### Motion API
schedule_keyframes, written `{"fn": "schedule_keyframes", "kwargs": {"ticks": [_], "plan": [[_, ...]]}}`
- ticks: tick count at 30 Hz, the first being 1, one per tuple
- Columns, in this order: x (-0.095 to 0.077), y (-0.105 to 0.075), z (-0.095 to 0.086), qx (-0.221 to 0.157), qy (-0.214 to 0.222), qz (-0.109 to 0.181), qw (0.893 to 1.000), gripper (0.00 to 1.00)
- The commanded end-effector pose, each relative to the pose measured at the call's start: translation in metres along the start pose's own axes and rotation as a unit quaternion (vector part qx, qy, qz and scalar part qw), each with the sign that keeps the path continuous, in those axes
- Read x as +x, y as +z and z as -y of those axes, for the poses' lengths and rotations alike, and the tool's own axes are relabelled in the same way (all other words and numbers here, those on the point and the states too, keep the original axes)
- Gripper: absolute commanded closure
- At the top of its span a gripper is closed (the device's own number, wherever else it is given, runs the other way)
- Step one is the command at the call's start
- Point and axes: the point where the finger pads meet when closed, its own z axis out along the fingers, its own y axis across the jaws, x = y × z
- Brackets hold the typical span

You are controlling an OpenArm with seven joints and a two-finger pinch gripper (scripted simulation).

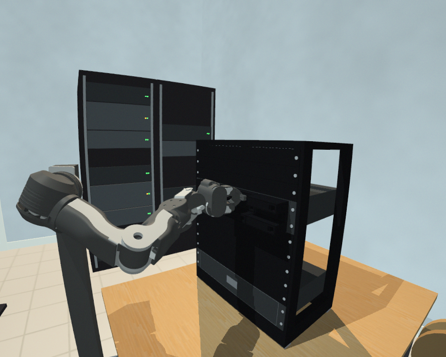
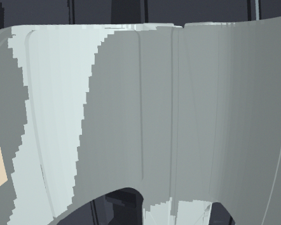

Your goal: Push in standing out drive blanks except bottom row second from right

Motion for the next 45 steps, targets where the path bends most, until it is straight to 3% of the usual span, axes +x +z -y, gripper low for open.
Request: {"fn": "schedule_keyframes", "kwargs": {"ticks": [1,45], "plan": [[0.0068,0.0011,-0.0093,-0.013,-0.003,-0.011,1.0,1.0],[0.009,0.0039,-0.0118,-0.014,-0.003,-0.012,1.0,1.0]]}}
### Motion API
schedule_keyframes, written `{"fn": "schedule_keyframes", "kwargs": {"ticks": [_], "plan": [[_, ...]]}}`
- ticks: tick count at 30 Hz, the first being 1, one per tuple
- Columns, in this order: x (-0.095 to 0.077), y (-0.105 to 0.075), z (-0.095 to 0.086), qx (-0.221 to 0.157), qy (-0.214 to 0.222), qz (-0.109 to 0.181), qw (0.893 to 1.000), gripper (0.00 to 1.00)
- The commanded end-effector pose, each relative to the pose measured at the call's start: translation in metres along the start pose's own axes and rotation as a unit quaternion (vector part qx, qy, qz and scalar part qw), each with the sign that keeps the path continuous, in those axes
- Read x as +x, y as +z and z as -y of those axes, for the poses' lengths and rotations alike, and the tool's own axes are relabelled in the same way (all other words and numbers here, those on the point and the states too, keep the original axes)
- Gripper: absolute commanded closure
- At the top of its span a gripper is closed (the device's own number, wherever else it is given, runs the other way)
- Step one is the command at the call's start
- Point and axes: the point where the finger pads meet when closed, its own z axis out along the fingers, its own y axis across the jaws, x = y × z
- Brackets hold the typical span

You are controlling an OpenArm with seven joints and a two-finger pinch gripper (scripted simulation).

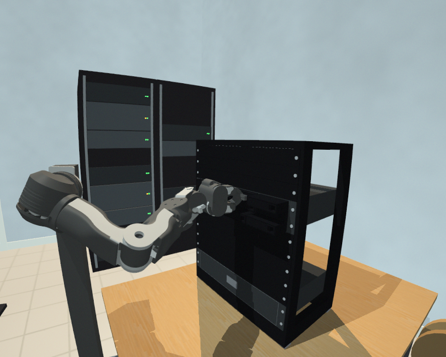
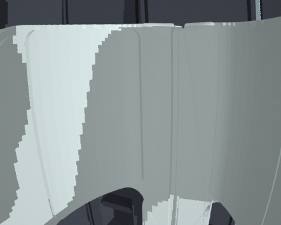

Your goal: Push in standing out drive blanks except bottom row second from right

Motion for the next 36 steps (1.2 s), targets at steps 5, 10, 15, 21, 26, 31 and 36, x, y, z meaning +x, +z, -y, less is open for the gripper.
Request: {"fn": "schedule_keyframes", "kwargs": {"ticks": [5,10,15,21,26,31,36], "plan": [[0.0089,0.0004,-0.0116,-0.018,-0.003,-0.015,1.0,1.0],[0.0088,0.0004,-0.0116,-0.018,-0.003,-0.015,1.0,1.0],[0.0095,0.0029,-0.0127,-0.017,-0.003,-0.014,1.0,1.0],[0.0104,0.0033,-0.0136,-0.018,-0.003,-0.015,1.0,1.0],[0.0104,0.0033,-0.0136,-0.018,-0.003,-0.015,1.0,1.0],[0.0104,0.0033,-0.0136,-0.018,-0.003,-0.015,1.0,1.0],[0.0104,0.0033,-0.0136,-0.018,-0.003,-0.015,1.0,1.0]]}}
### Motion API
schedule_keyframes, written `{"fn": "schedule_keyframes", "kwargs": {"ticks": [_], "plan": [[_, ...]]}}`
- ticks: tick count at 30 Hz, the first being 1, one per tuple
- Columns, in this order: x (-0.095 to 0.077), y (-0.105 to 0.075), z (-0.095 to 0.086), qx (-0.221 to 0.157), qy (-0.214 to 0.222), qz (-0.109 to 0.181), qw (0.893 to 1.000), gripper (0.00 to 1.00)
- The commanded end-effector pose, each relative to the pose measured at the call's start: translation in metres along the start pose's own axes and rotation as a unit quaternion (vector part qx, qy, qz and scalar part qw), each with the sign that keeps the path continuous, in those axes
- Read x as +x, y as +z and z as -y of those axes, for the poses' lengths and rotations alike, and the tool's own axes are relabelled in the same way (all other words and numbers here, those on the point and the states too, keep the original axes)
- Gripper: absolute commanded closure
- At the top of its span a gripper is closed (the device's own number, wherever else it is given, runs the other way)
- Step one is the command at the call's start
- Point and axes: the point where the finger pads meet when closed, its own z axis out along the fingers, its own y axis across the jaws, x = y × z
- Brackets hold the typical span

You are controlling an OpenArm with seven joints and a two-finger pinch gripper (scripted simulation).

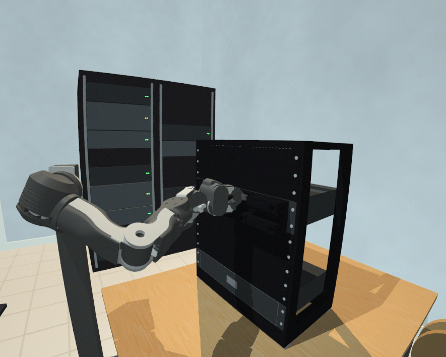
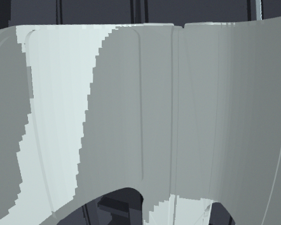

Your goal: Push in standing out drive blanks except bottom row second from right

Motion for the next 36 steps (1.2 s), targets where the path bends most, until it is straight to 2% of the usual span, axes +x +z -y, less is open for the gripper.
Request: {"fn": "schedule_keyframes", "kwargs": {"ticks": [1,36], "plan": [[0.0102,0.0003,-0.0134,-0.021,-0.003,-0.018,1.0,1.0],[0.0111,0.0039,-0.0149,-0.02,-0.003,-0.017,1.0,1.0]]}}
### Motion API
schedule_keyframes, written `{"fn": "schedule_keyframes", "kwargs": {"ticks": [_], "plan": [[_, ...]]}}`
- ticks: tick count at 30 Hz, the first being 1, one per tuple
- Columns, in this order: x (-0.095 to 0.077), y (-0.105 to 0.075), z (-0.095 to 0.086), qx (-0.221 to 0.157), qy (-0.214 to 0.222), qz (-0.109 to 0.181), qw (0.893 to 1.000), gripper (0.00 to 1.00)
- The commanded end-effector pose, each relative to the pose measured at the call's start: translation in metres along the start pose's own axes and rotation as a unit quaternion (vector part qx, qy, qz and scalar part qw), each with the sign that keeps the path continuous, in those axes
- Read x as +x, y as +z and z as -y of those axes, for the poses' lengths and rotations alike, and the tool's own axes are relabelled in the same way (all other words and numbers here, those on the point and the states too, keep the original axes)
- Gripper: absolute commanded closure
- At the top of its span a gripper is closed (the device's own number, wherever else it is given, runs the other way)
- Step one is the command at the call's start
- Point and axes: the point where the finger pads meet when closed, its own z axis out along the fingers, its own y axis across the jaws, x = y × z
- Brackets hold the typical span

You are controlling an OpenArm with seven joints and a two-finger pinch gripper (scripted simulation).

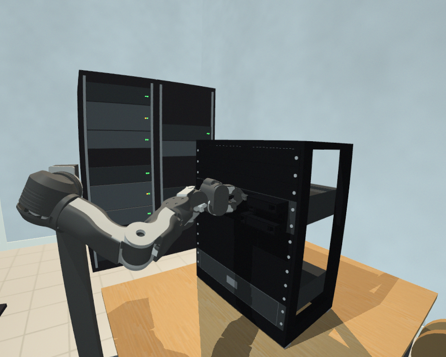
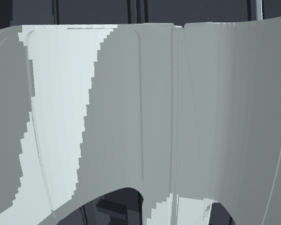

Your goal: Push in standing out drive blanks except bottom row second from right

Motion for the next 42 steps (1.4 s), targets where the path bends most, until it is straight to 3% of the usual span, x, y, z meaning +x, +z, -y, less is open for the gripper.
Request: {"fn": "schedule_keyframes", "kwargs": {"ticks": [1,8,16,26,30,42], "plan": [[0.011,0.002,-0.015,-0.023,-0.003,-0.018,1.0,1.0],[0.011,0.001,-0.015,-0.023,-0.003,-0.019,1.0,1.0],[0.012,-0.017,-0.015,-0.025,-0.003,-0.02,0.999,1.0],[0.01,-0.083,-0.014,-0.025,-0.003,-0.02,0.999,1.0],[0.01,-0.101,-0.013,-0.025,-0.004,-0.02,0.999,1.0],[0.005,-0.106,-0.01,-0.024,-0.004,-0.018,1.0,1.0]]}}
